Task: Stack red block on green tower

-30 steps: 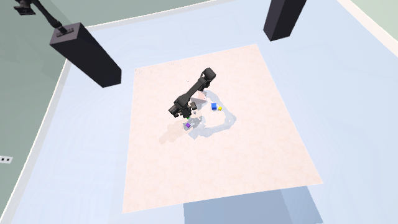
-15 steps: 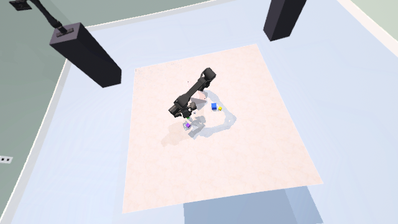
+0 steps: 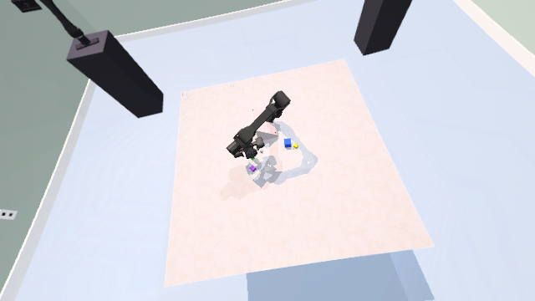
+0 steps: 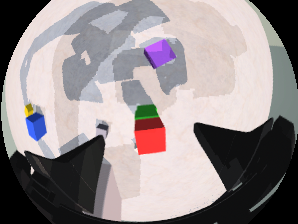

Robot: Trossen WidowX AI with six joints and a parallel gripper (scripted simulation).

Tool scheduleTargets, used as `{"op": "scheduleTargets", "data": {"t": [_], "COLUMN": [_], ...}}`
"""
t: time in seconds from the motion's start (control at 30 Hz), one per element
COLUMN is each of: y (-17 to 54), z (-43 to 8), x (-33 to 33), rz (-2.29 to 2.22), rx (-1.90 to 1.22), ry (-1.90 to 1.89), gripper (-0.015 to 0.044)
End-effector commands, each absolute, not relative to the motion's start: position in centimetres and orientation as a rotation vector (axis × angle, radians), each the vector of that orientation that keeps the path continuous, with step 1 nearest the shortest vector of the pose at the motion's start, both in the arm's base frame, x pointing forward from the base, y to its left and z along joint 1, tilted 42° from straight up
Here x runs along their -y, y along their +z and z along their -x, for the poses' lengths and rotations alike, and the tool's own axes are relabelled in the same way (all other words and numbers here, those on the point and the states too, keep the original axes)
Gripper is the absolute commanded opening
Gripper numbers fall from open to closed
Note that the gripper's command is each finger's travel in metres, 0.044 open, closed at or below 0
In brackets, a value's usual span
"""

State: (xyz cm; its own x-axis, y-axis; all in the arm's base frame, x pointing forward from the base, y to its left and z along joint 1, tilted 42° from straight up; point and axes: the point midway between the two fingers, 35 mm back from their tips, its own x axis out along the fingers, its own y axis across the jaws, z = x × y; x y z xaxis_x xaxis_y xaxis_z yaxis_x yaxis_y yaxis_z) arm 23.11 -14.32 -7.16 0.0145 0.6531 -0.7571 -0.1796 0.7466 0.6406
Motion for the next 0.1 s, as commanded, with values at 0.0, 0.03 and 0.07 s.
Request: {"op": "scheduleTargets", "data": {"t": [0.0,0.03,0.07], "y": [-7.18,-7.18,-7.18], "z": [-23.10,-23.10,-23.10], "x": [14.29,14.29,14.29], "rz": [-0.418,-0.418,-0.418], "rx": [-1.418,-1.418,-1.418], "ry": [0.679,0.679,0.679], "gripper": [0.0440,0.0440,0.0440]}}
